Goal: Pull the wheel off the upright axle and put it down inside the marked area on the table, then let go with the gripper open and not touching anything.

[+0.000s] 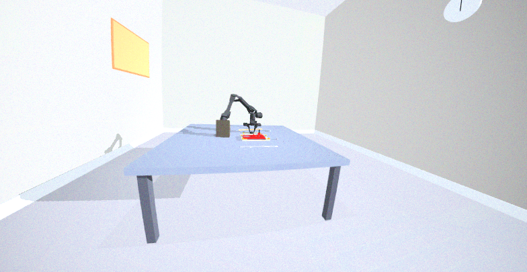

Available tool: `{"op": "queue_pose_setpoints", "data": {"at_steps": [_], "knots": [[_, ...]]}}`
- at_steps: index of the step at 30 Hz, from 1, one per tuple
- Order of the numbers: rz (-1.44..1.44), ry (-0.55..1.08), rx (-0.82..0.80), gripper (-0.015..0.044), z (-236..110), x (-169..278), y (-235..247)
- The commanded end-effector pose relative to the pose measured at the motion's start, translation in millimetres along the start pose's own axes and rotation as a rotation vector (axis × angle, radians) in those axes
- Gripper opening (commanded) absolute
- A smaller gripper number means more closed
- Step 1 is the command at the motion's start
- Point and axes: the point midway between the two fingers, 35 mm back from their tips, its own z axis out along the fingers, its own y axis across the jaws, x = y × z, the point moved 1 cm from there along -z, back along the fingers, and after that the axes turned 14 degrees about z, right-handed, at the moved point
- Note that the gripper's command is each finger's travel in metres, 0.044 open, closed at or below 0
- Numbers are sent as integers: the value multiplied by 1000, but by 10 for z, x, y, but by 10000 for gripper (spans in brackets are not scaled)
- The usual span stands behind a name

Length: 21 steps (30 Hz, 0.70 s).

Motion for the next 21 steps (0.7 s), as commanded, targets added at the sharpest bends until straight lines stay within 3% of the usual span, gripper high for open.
{"op": "queue_pose_setpoints", "data": {"at_steps": [1,7,10,11,15,21], "knots": [[-4,0,-1,300,-67,2,8],[2,-4,-9,300,-574,-1,2],[3,-4,-9,300,-598,-1,-1],[10,-10,-11,326,-519,-40,4],[9,-20,-11,431,-790,-315,-265],[7,-9,-5,440,-1054,-581,-701]]}}
